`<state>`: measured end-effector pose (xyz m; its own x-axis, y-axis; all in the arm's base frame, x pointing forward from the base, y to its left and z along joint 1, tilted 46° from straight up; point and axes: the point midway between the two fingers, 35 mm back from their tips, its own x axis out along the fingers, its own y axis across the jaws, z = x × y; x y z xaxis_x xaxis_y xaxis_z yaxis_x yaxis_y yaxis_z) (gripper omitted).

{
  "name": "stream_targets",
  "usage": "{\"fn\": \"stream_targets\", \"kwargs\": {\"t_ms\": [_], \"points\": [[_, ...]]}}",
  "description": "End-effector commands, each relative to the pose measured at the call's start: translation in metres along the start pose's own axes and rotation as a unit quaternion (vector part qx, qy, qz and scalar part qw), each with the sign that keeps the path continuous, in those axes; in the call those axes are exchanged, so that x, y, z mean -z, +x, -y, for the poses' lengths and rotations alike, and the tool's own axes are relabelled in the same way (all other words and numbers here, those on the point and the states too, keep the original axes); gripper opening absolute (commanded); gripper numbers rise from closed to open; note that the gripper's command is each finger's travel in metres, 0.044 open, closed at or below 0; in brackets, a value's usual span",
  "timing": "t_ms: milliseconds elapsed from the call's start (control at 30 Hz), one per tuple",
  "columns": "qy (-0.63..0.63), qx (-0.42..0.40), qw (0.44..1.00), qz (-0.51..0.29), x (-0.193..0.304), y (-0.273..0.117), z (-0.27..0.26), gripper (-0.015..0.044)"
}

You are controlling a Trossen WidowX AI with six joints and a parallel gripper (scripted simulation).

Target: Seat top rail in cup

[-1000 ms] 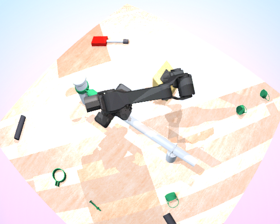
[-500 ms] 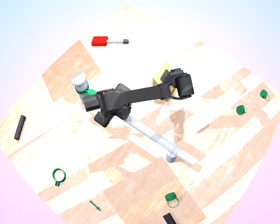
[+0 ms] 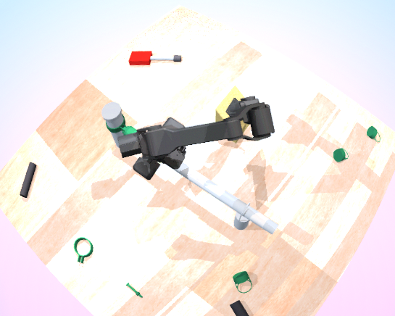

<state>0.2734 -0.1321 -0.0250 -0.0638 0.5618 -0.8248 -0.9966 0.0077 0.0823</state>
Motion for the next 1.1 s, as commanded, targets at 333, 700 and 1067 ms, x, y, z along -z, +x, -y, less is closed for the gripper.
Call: {"fn": "stream_targets", "kwargs": {"t_ms": [333, 700, 1067], "points": [[0.0, 0.001, 1.0, -0.001, -0.029, -0.044, -0.004, 0.044], [-0.001, 0.001, 1.0, -0.001, -0.028, -0.089, -0.007, 0.044], [-0.001, 0.001, 1.0, -0.001, -0.028, -0.089, -0.007, 0.044]]}}
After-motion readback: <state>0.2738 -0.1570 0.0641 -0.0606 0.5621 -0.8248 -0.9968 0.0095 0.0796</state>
